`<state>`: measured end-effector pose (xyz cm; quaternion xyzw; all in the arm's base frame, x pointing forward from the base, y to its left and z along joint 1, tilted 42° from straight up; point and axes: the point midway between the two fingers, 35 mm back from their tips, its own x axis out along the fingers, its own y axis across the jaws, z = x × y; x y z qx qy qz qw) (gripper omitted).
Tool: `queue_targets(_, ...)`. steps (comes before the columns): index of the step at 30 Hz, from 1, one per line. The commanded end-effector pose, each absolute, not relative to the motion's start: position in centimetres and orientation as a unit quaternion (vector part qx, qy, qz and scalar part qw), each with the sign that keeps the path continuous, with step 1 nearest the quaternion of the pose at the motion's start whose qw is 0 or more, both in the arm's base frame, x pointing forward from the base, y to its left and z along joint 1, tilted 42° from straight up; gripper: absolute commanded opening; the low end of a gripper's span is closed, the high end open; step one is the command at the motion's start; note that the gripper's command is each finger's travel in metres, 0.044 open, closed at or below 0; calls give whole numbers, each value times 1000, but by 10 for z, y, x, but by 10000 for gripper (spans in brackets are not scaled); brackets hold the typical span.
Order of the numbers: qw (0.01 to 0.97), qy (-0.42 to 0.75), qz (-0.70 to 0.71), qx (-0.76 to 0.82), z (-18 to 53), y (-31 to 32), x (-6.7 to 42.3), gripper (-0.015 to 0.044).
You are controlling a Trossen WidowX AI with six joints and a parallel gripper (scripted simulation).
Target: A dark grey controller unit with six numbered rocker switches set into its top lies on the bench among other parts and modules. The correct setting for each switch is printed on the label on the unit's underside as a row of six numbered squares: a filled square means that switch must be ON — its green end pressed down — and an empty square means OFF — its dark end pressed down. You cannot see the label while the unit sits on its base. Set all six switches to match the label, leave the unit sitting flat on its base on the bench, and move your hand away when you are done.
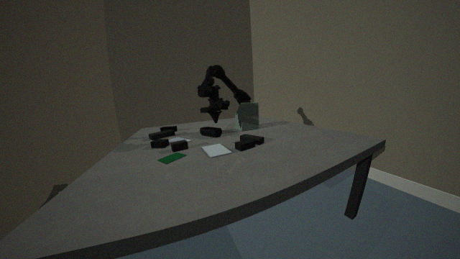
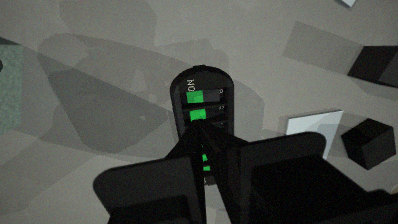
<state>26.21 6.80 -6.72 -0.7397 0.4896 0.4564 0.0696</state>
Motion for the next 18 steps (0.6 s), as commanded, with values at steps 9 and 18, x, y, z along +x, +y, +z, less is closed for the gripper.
queue_targets(9,76,492,451,-741,-51,50,281,0)
queue_targets(18,76,493,451,-740,-62,41,283,0)
